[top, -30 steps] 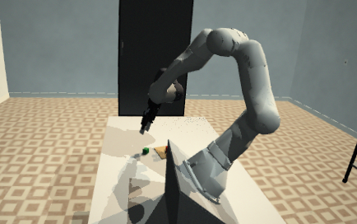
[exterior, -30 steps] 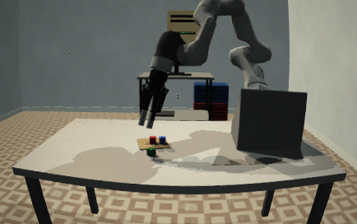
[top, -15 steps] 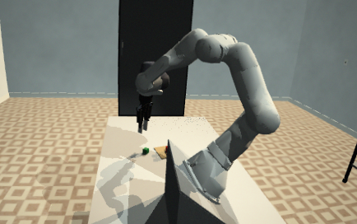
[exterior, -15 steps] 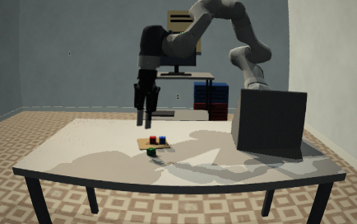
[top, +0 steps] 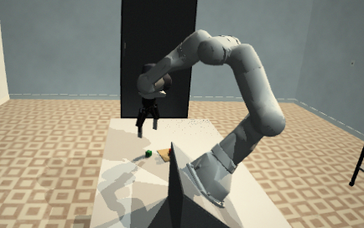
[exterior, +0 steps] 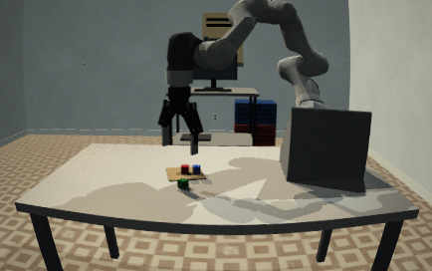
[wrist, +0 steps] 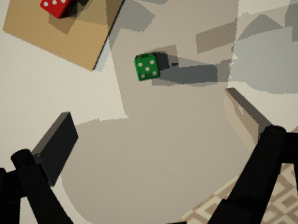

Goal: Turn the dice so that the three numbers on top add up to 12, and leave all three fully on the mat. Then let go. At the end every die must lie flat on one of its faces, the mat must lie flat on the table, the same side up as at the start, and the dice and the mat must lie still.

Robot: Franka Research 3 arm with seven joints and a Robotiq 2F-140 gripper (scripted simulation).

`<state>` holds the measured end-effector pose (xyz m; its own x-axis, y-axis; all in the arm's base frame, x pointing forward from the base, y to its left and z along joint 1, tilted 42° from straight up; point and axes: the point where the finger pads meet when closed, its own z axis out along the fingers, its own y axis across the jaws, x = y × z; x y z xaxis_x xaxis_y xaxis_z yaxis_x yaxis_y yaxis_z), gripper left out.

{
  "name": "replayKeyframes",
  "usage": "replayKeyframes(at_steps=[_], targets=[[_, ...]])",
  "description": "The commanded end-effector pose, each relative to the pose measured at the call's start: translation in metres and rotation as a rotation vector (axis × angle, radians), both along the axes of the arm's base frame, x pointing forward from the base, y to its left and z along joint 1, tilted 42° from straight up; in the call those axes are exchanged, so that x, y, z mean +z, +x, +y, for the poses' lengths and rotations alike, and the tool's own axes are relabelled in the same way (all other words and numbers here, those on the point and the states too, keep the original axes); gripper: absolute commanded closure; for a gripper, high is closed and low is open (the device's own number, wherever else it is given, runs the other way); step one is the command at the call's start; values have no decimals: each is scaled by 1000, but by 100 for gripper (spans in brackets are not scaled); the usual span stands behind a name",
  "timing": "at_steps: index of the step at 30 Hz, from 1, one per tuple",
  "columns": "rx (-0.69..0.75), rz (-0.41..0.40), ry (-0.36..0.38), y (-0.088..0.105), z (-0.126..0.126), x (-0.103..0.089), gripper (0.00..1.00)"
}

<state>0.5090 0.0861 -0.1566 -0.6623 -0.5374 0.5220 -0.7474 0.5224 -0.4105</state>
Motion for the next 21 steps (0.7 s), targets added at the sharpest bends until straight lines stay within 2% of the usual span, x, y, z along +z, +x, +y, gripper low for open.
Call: replayKeyframes(at_steps=[1, 7, 12, 19, 21], targets=[[-16, 2, -5, -3, -3, 0, 0], [10, 14, -1, -1, -1, 0, 0], [152, 161, 4, -7, -7, -4, 0], [251, 263, 9, -10, -10, -7, 0], [251, 263, 9, -10, -10, -7, 0]])
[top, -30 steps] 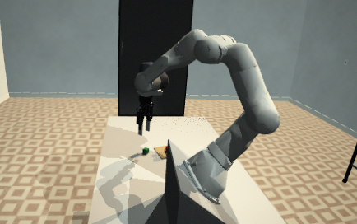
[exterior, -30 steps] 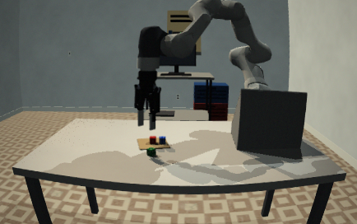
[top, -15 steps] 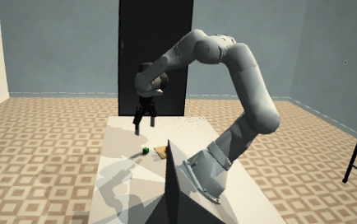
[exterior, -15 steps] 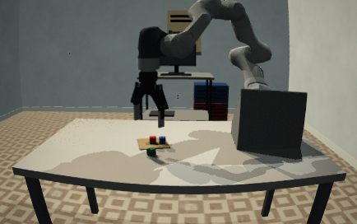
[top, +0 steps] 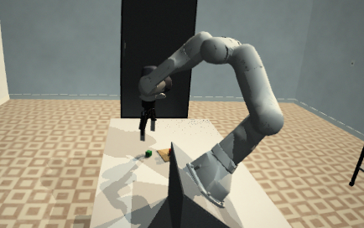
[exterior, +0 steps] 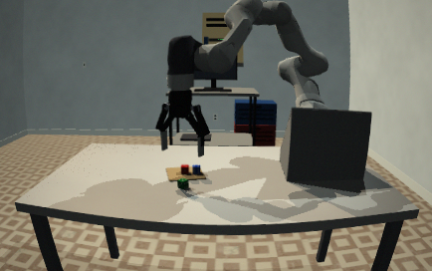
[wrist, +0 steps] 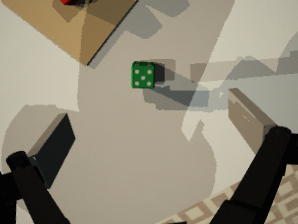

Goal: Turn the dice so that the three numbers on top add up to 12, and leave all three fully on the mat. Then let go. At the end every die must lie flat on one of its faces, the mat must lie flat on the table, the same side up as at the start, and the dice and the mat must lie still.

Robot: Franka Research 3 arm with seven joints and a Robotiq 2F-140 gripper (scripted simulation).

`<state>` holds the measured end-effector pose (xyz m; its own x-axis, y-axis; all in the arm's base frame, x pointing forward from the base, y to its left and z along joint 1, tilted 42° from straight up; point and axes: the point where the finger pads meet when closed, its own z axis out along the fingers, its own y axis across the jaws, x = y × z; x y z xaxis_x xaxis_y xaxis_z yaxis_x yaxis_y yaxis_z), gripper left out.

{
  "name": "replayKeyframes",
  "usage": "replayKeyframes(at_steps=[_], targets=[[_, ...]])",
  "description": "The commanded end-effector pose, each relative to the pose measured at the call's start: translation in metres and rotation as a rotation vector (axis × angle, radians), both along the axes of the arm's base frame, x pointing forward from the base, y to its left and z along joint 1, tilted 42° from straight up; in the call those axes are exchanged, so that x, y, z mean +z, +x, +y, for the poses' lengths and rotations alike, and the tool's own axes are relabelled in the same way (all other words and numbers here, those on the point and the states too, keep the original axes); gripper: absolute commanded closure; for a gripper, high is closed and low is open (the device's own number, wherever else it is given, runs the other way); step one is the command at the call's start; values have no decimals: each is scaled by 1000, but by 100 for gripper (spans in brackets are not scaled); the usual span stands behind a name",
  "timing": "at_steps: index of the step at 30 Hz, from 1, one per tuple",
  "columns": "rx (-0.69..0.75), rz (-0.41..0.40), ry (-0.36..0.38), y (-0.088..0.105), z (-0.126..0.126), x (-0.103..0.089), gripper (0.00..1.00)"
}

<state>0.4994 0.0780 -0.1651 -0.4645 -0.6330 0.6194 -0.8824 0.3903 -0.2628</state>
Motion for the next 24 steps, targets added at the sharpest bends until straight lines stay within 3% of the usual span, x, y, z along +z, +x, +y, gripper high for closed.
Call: replayKeyframes(at_steps=[1, 2, 24], targets=[[89, 87, 5, -1, -2, 1, 0], [133, 133, 8, -2, -4, 0, 0], [436, 438, 39, -10, -12, -6, 0]])
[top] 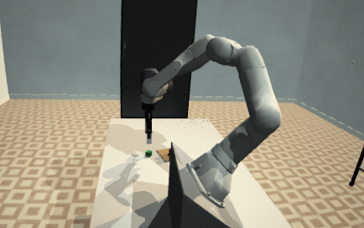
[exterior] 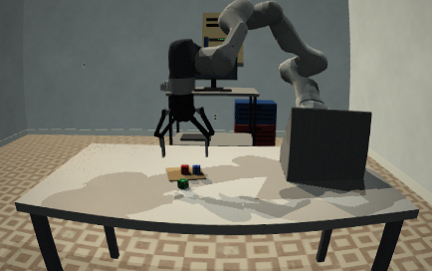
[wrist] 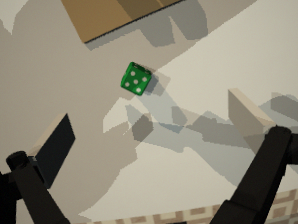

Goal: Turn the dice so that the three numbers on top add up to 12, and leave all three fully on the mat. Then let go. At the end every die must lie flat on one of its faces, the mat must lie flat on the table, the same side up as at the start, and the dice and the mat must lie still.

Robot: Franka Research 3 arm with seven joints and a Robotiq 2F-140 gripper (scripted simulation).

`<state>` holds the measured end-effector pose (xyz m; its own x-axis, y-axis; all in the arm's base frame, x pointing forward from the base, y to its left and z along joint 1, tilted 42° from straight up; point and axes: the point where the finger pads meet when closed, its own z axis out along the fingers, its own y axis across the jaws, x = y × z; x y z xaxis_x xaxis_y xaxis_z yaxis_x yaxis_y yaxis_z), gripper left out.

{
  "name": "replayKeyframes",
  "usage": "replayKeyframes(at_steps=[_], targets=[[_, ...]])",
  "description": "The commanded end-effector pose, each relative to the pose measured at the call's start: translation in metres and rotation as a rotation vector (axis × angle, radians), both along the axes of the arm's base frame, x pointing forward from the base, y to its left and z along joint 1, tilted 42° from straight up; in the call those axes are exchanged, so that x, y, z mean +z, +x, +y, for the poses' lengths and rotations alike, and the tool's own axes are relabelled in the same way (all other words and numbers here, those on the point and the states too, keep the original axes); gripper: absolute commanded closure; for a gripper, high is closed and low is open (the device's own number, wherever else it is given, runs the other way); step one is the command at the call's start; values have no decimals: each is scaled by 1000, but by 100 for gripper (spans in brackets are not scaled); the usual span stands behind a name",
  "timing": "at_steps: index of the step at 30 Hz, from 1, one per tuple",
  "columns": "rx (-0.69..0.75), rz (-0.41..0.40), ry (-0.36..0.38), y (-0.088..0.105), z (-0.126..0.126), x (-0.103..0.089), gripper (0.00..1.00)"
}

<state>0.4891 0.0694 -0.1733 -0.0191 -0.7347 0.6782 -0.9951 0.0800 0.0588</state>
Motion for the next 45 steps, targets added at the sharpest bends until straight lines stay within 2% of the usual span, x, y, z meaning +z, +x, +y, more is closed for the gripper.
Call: replayKeyframes(at_steps=[1, 8, 11, 12, 17, 25, 27, 31, 42, 44, 45], targets=[[122, 123, 9, 0, -4, 2, 0], [220, 220, 22, -2, -6, 0, 0], [231, 231, 23, -2, -6, 0, 0], [267, 266, 28, -3, -7, -1, 0], [338, 334, 38, -4, -8, -1, 0], [448, 440, 54, -6, -9, -3, 0], [448, 440, 54, -6, -9, -3, 0], [523, 512, 65, -6, -10, -3, 0], [674, 652, 88, -7, -12, -5, 0], [674, 652, 88, -7, -12, -5, 0], [707, 682, 93, -7, -12, -5, 0]])
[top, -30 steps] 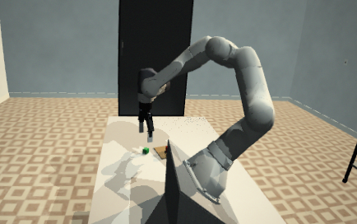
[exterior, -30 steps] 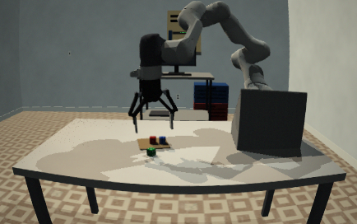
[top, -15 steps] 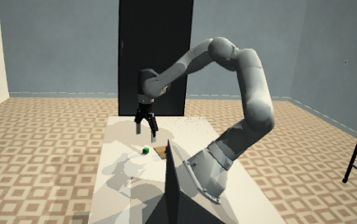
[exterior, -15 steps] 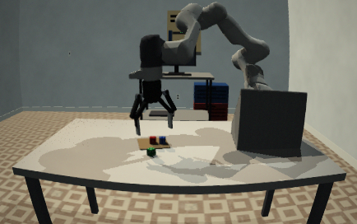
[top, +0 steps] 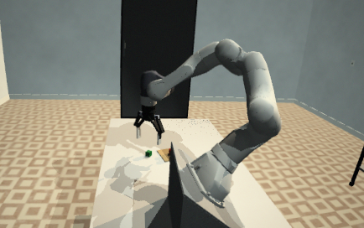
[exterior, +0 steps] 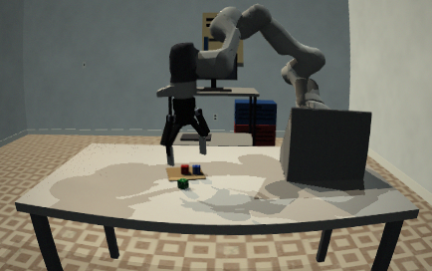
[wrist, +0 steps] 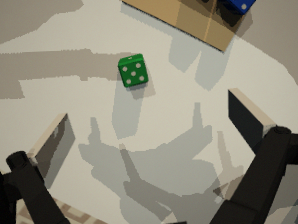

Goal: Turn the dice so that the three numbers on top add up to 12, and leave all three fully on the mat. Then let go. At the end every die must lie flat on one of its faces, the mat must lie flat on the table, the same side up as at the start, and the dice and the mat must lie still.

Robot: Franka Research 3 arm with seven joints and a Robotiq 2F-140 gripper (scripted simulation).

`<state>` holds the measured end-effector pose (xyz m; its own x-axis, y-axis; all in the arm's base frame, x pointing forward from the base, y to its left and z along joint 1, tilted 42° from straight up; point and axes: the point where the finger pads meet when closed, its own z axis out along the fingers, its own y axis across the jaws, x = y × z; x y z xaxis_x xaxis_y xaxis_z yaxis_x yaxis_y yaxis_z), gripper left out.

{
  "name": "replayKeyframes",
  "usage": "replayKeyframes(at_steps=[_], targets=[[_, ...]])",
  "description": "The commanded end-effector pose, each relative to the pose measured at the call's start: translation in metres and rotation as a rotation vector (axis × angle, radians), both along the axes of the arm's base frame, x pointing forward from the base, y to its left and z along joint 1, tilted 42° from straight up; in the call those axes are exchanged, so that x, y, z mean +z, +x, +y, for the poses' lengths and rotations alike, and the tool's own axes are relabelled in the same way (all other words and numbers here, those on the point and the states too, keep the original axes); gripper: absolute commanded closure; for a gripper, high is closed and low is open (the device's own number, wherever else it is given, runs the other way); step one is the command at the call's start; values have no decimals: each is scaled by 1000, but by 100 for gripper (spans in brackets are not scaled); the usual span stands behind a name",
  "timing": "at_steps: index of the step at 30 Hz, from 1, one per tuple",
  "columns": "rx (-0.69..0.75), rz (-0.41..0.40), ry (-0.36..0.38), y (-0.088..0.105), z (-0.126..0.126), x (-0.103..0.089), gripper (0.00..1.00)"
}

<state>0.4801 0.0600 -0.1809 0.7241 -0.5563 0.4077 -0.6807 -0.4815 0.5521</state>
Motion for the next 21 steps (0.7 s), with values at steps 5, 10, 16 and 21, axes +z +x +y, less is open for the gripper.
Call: replayKeyframes(at_steps=[5, 10, 16, 21], targets=[[178, 172, 22, 2, -3, 3, 0], [245, 234, 33, 2, -3, 2, 0], [300, 283, 41, 2, -3, 2, 0], [390, 362, 56, 3, -4, 2, 0]])
